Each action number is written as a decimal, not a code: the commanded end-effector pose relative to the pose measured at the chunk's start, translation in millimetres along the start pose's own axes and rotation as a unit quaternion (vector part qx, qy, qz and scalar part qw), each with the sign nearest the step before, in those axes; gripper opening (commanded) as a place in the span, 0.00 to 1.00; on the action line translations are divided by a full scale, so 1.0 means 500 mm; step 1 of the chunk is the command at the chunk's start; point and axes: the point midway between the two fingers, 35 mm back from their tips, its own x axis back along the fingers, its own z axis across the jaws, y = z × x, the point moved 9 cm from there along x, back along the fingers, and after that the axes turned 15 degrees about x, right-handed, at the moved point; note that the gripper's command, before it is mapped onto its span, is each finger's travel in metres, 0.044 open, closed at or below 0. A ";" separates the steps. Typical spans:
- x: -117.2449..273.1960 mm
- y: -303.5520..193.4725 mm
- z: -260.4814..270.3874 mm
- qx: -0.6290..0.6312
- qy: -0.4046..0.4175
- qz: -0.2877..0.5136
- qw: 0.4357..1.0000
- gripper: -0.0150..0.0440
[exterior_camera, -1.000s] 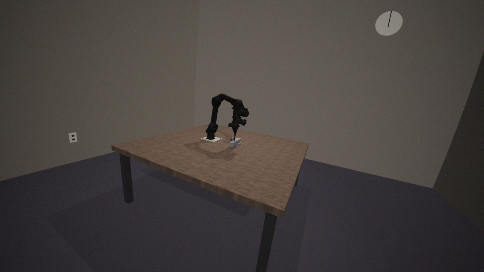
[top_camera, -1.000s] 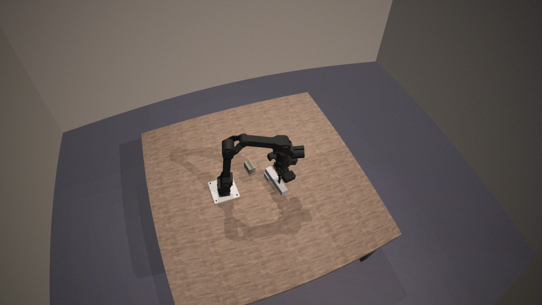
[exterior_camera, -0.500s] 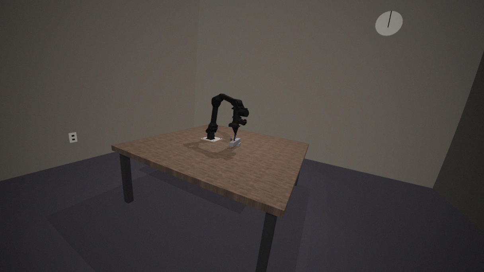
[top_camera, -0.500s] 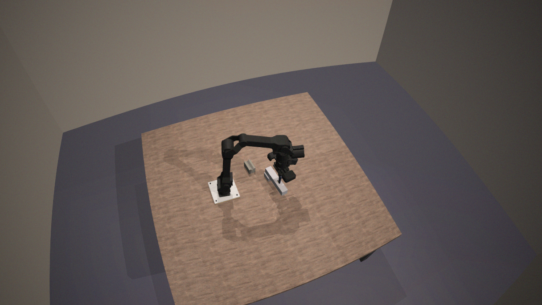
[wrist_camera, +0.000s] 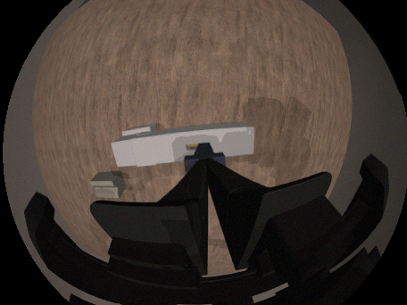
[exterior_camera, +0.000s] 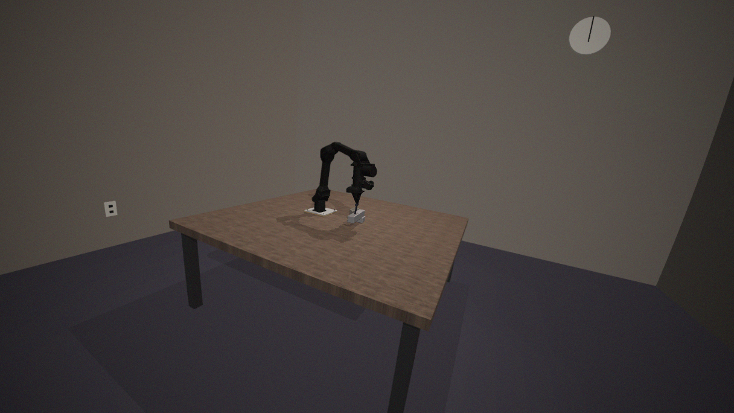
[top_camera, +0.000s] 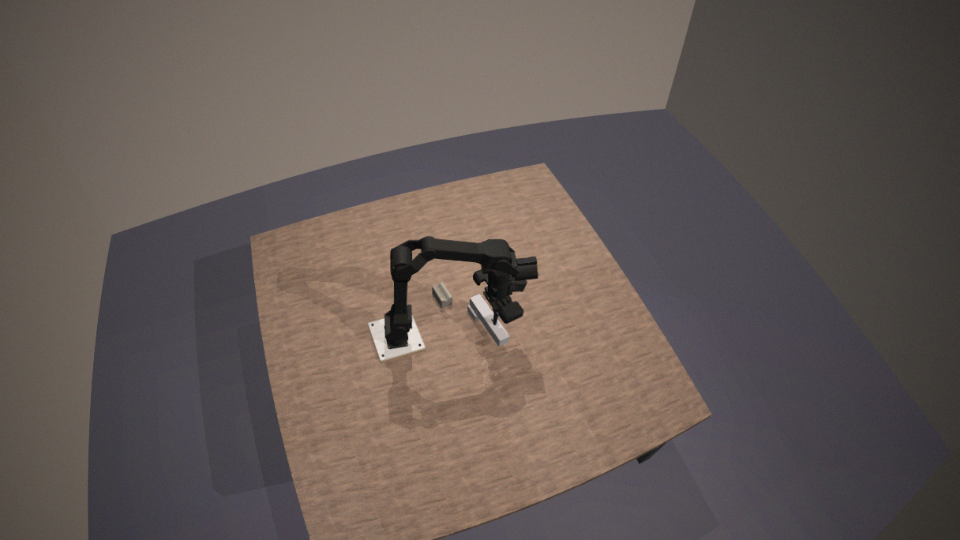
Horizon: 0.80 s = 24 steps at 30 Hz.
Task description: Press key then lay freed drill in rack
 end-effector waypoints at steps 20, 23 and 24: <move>-0.039 -0.010 -0.002 -0.002 0.010 0.018 1.000 0.25; -0.041 -0.011 -0.002 -0.002 0.010 0.018 1.000 0.25; -0.042 -0.011 -0.002 -0.002 0.010 0.018 1.000 0.25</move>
